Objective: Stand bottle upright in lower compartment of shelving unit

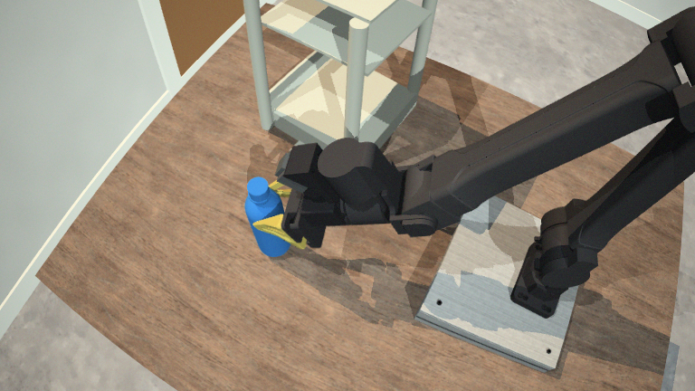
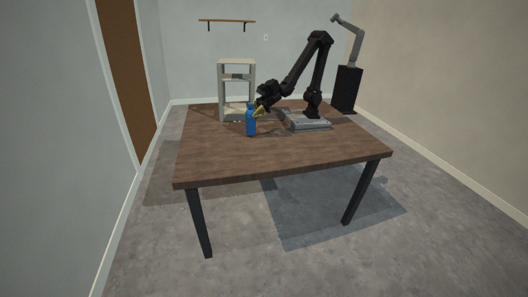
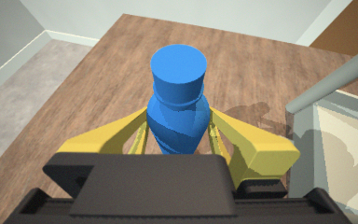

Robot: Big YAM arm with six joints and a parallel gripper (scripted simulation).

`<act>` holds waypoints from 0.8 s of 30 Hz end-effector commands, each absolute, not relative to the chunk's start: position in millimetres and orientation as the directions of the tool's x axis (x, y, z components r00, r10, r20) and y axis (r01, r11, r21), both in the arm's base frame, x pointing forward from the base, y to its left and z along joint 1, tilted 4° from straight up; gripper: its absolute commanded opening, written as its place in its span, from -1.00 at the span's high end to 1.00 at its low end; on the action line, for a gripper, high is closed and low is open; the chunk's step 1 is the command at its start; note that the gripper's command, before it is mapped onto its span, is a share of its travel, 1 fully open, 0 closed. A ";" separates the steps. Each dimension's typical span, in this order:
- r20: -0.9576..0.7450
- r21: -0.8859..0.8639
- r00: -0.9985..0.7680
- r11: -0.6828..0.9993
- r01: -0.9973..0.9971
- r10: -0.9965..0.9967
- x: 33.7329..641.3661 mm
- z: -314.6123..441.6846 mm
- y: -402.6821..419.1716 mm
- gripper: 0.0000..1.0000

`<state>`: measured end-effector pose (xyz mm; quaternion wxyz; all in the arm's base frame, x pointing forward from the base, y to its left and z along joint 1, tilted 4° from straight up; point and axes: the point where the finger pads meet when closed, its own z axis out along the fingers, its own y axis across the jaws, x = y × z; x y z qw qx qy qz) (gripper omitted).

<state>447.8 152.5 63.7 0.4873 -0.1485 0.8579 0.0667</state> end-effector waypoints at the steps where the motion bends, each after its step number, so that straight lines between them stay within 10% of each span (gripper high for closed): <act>1: -0.905 -0.025 -0.395 0.947 -0.321 -0.158 476.5 108.4 167.7 0.12; 24: -0.900 -0.024 -0.405 0.946 -0.322 -0.161 483.5 116.9 171.1 0.12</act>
